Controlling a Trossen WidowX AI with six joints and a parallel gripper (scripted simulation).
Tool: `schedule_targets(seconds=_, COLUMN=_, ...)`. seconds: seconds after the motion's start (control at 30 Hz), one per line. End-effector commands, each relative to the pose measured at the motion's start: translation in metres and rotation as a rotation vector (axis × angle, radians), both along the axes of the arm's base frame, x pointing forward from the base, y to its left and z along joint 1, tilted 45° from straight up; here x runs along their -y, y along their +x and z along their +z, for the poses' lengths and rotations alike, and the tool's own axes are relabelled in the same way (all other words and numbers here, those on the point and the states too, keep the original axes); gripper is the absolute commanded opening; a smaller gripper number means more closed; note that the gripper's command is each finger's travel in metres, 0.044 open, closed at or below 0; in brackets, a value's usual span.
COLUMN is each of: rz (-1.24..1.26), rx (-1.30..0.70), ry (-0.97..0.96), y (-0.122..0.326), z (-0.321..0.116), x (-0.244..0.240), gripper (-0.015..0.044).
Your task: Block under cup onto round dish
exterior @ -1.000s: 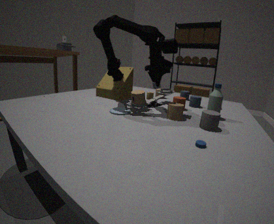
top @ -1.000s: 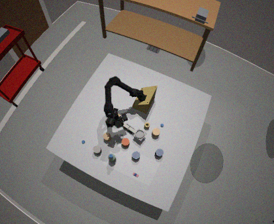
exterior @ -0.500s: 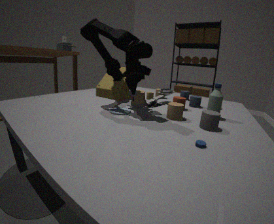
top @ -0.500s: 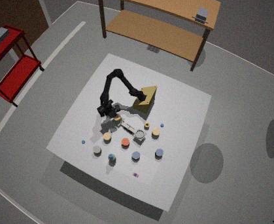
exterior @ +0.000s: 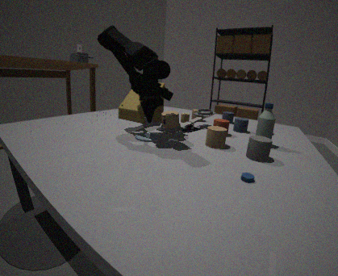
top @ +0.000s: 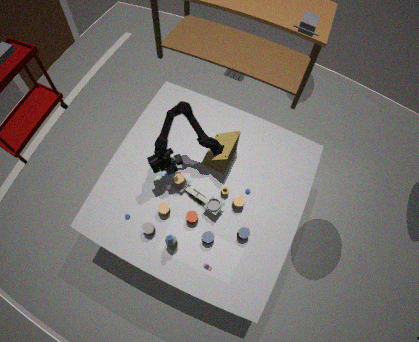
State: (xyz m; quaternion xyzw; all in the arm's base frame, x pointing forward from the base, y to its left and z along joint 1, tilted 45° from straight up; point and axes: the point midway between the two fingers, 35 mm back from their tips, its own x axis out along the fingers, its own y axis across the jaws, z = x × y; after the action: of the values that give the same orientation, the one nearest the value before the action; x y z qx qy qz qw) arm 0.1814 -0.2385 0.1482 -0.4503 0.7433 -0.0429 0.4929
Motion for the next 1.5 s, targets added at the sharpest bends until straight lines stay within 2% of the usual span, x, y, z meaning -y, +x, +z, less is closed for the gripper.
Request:
schedule_targets(seconds=0.0, rz=0.0, rx=-0.007, ry=0.006, y=-0.004, z=-0.014, x=0.012, gripper=0.0)
schedule_targets(seconds=0.77, rz=0.0, rx=-0.008, ry=0.003, y=-0.008, z=-0.036, x=0.034, gripper=0.0)
schedule_targets(seconds=1.3, rz=-0.002, rx=-0.007, ry=0.0, y=-0.007, z=-0.03, x=0.03, gripper=0.042)
schedule_targets(seconds=1.33, rz=-0.002, rx=-0.007, ry=0.002, y=-0.005, z=-0.026, x=0.025, gripper=0.044)
schedule_targets(seconds=1.47, rz=0.0, rx=-0.007, ry=0.007, y=-0.001, z=0.005, x=-0.008, gripper=0.044)
